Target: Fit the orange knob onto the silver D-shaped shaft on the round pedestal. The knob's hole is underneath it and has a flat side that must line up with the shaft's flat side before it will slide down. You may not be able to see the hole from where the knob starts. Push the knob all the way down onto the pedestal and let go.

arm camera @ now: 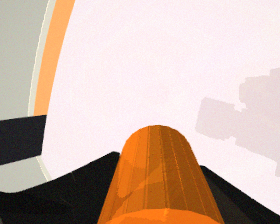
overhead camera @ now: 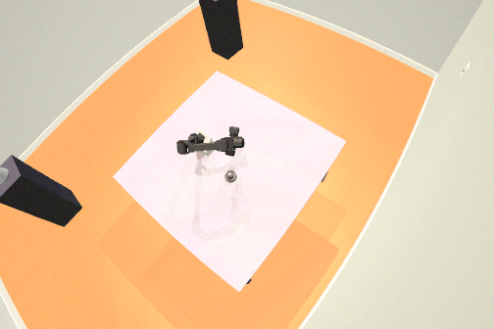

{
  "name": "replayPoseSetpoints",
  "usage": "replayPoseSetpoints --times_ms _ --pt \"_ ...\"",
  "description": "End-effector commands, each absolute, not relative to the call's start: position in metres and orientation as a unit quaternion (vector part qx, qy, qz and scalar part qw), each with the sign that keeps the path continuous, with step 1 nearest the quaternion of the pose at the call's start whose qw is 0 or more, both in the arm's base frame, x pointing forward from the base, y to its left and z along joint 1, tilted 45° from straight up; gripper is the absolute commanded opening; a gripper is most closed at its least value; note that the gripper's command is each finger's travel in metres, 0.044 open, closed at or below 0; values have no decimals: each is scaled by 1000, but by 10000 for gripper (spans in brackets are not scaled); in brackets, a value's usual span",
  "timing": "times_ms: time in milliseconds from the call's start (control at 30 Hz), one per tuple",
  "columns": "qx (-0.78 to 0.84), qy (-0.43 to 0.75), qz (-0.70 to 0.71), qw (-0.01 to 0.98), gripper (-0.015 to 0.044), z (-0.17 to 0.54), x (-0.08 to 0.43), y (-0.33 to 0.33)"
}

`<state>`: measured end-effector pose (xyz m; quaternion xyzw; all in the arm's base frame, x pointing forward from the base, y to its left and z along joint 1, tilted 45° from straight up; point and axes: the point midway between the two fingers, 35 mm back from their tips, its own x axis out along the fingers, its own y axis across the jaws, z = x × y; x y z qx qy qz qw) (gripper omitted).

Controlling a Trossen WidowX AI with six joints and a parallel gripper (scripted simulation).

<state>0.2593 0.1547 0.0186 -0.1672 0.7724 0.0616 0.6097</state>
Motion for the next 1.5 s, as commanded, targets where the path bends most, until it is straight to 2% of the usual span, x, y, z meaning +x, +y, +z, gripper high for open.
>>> replayPoseSetpoints --times_ms 0,367,1467 --pt "-128 776 97 610 0 31 265 161" --pt "-45 785 160 597 0 50 274 171" --pt "-51 786 151 597 0 47 273 168"
